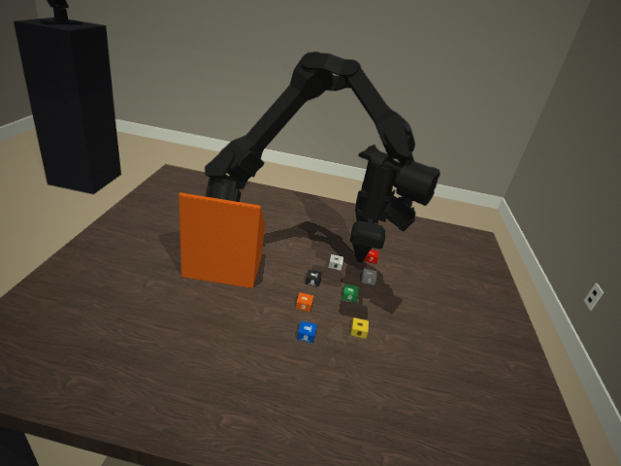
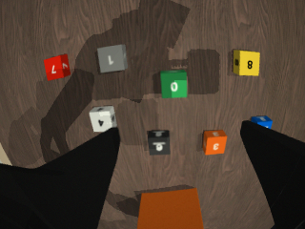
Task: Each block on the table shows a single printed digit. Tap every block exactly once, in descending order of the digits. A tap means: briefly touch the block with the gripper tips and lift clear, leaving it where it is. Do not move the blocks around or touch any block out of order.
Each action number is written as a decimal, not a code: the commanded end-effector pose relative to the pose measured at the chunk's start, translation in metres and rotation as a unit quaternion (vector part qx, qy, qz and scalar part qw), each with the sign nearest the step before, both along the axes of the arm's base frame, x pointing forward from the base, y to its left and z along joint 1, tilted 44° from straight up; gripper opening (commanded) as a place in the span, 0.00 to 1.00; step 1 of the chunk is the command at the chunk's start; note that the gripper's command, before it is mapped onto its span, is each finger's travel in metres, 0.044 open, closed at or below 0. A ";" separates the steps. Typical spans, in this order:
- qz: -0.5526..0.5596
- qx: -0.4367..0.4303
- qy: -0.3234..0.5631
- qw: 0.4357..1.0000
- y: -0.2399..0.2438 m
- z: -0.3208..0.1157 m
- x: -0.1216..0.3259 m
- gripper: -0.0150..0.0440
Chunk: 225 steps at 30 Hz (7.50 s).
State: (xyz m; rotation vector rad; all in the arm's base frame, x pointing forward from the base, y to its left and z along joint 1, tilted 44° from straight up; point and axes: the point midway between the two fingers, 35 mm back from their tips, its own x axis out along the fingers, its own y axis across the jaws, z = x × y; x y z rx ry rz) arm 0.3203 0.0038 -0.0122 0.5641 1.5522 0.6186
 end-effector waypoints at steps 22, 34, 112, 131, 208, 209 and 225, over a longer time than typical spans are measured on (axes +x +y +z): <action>0.003 -0.004 -0.004 1.000 -0.073 -0.069 0.028 0.93; 0.002 -0.005 -0.004 1.000 -0.079 -0.072 0.019 0.93; 0.003 -0.007 -0.001 1.000 -0.112 -0.094 -0.081 0.29; 0.003 -0.004 -0.004 1.000 -0.064 -0.079 0.029 0.29; 0.003 0.004 -0.003 1.000 0.118 0.107 0.034 0.29; 0.003 0.004 -0.003 1.000 0.118 0.107 0.034 0.29; 0.003 0.006 -0.003 1.000 0.176 0.047 0.028 0.29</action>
